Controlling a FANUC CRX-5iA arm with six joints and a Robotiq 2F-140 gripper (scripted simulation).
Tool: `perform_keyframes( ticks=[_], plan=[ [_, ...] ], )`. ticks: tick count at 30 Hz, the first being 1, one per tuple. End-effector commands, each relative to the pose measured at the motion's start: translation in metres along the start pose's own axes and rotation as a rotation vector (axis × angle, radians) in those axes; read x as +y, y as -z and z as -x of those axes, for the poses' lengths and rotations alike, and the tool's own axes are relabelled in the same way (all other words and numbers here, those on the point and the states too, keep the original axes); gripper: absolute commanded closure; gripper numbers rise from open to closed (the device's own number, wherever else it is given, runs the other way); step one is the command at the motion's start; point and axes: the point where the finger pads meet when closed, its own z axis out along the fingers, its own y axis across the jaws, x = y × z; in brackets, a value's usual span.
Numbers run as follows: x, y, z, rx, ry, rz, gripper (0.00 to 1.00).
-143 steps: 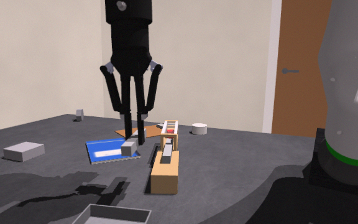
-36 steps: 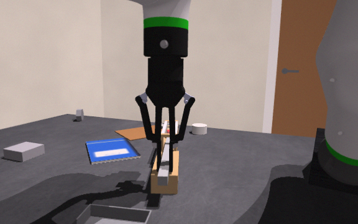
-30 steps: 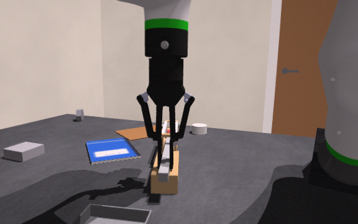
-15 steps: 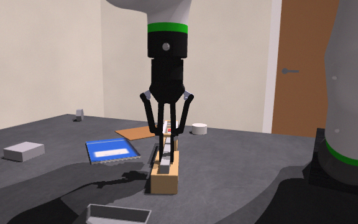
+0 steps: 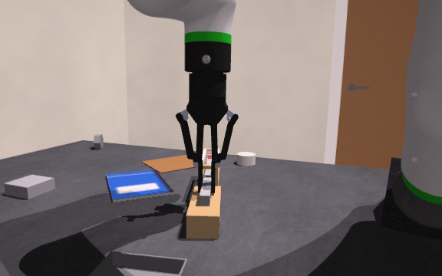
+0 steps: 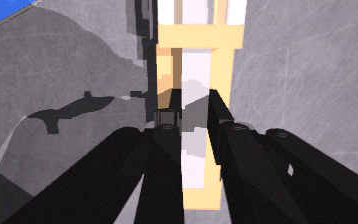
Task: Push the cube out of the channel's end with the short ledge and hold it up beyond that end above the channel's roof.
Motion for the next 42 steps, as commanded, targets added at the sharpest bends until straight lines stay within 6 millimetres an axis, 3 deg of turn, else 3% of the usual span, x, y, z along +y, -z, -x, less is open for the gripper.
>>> perform_keyframes(
  ticks=[1, 18, 42],
  plan=[
    [0.0, 0.001, -0.008, 0.001, 0.001, -0.001, 0.9],
    [-0.001, 0.001, -0.026, 0.001, 0.001, -0.001, 0.9],
    [-0.001, 0.001, -0.028, 0.001, 0.001, -0.001, 0.9]
  ],
)
